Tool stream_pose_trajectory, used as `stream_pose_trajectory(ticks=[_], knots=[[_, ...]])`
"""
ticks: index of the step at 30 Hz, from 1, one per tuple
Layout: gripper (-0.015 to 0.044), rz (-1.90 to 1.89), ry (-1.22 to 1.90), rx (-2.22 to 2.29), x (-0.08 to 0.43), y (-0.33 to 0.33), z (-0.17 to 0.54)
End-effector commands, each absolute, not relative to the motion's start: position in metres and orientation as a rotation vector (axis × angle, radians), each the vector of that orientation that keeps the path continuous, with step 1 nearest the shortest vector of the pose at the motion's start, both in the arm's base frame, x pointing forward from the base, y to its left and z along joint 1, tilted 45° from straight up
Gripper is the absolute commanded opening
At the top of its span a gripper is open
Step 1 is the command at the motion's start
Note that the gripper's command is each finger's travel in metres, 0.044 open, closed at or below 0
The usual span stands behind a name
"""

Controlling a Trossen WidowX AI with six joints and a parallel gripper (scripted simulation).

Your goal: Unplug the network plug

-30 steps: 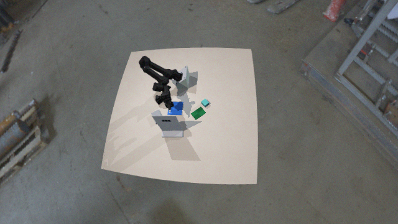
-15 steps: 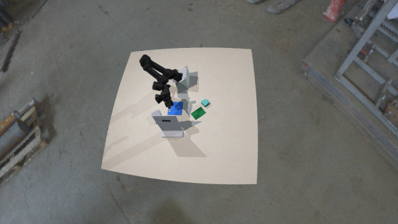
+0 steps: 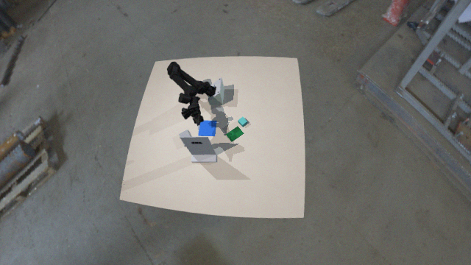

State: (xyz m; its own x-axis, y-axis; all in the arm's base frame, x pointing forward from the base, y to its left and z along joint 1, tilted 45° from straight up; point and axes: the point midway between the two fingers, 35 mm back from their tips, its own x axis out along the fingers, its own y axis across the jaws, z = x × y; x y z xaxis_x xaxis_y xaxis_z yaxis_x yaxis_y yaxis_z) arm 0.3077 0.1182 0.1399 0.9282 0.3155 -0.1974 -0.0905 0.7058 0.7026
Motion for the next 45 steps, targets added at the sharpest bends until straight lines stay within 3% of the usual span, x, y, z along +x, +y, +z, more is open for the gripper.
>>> stream_pose_trajectory(ticks=[1, 13, 29, 45], knots=[[0.0000, 0.232, 0.305, 0.764, 0.303, 0.122, 0.151], [0.0000, 0.213, 0.315, 0.776, 0.294, 0.125, 0.160], [0.0000, -0.281, 0.486, 0.895, 0.281, 0.088, 0.078], [0.0000, -0.713, 0.403, 0.842, 0.246, 0.039, 0.037]])
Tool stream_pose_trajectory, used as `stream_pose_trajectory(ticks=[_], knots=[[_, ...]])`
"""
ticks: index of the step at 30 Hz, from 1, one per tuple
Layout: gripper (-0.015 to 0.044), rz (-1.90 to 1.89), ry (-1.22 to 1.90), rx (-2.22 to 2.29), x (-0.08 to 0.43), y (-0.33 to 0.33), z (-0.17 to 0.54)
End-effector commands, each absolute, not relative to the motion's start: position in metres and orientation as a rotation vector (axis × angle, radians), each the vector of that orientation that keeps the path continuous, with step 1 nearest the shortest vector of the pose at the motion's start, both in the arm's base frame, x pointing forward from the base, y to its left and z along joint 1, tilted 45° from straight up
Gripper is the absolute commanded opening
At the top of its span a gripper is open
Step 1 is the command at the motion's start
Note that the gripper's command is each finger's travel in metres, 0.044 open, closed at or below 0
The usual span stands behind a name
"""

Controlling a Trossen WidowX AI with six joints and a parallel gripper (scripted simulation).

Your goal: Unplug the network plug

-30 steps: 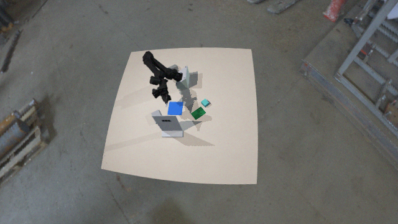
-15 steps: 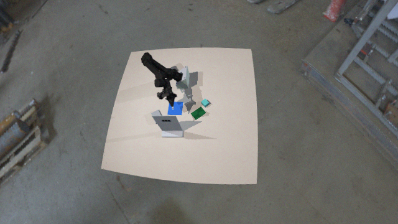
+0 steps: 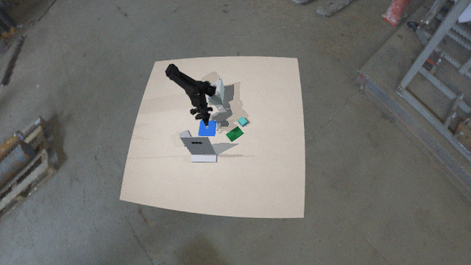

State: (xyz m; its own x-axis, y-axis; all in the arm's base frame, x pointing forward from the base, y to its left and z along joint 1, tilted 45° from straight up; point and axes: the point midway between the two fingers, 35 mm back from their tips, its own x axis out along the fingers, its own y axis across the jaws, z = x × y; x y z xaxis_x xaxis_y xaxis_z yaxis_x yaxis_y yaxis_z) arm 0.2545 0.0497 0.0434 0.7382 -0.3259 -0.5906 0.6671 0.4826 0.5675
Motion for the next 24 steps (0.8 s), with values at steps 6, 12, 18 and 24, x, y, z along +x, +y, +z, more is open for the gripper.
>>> stream_pose_trajectory(ticks=[6, 12, 18, 24], knots=[[0.0000, -0.822, 0.317, 0.788, 0.233, 0.021, 0.035], [0.0000, -0.843, 0.293, 0.773, 0.230, 0.017, 0.035], [0.0000, -0.844, 0.294, 0.774, 0.231, 0.016, 0.032], [0.0000, -0.846, 0.297, 0.775, 0.232, 0.013, 0.027]])
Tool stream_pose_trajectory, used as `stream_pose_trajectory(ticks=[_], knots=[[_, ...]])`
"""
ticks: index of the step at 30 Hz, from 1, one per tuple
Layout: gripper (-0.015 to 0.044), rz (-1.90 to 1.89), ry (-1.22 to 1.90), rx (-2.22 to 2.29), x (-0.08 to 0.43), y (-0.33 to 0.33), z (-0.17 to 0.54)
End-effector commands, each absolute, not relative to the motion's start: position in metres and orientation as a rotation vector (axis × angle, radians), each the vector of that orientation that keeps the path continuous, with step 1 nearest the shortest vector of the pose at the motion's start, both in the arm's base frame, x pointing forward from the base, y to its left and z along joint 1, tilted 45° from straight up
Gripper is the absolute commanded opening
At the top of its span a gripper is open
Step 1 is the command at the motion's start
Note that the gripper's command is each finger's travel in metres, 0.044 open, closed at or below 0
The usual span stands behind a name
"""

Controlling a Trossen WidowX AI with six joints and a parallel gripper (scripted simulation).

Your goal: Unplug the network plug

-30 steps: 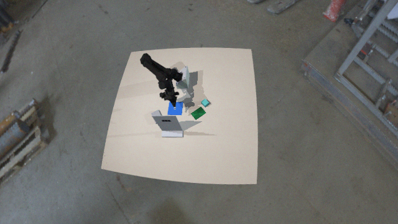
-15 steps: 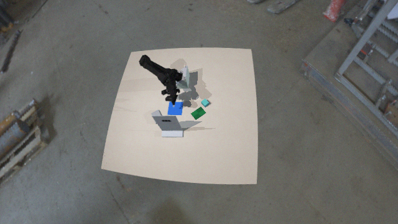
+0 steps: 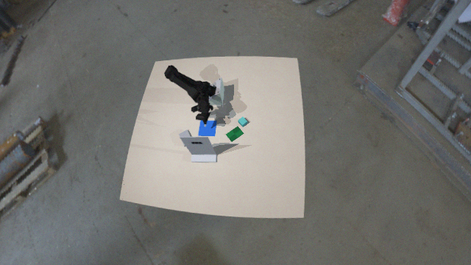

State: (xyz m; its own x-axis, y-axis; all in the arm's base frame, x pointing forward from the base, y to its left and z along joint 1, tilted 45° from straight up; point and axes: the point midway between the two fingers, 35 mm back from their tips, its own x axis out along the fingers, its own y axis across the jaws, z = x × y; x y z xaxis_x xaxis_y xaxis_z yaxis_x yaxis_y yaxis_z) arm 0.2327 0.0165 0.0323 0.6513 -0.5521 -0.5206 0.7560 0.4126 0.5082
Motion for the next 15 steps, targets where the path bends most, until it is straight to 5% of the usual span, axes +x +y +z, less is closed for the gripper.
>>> stream_pose_trajectory(ticks=[1, 15], knots=[[0.0000, -0.846, 0.297, 0.775, 0.232, 0.013, 0.026], [0.0000, -0.848, 0.302, 0.777, 0.235, 0.005, 0.016]])
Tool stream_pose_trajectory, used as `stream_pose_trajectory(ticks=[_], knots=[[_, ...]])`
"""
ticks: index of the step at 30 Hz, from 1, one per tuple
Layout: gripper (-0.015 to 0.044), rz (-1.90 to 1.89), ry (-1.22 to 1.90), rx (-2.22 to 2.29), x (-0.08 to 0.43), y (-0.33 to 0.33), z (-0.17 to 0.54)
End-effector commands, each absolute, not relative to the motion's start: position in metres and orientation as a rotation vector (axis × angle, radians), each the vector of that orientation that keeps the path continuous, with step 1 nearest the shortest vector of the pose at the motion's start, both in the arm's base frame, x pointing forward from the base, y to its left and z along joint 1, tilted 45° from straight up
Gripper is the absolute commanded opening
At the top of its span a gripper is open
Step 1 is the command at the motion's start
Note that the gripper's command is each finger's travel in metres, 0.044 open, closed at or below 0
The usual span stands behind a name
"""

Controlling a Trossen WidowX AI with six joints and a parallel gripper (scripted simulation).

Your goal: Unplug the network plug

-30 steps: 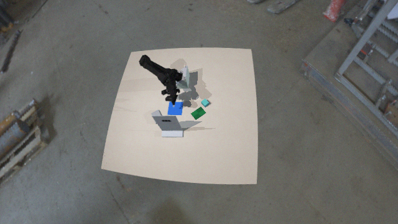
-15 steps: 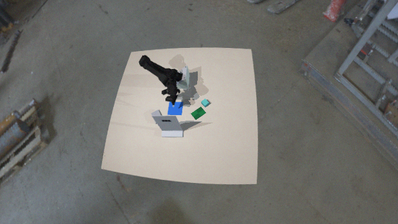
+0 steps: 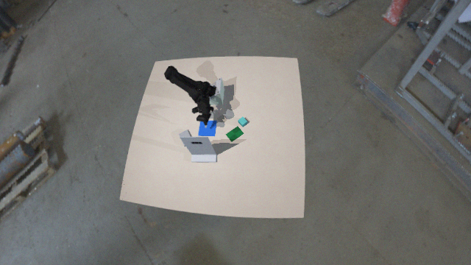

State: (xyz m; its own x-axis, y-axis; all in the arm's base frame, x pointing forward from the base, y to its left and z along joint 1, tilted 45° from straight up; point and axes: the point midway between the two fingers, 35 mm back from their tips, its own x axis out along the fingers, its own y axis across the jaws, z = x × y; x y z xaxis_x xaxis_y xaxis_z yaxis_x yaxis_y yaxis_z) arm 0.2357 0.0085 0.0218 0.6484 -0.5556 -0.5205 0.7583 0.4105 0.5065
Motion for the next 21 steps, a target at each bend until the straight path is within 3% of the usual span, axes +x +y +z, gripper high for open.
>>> stream_pose_trajectory(ticks=[1, 21], knots=[[0.0000, -0.848, 0.302, 0.777, 0.235, 0.005, 0.016], [0.0000, -0.846, 0.303, 0.777, 0.237, -0.006, 0.004]])
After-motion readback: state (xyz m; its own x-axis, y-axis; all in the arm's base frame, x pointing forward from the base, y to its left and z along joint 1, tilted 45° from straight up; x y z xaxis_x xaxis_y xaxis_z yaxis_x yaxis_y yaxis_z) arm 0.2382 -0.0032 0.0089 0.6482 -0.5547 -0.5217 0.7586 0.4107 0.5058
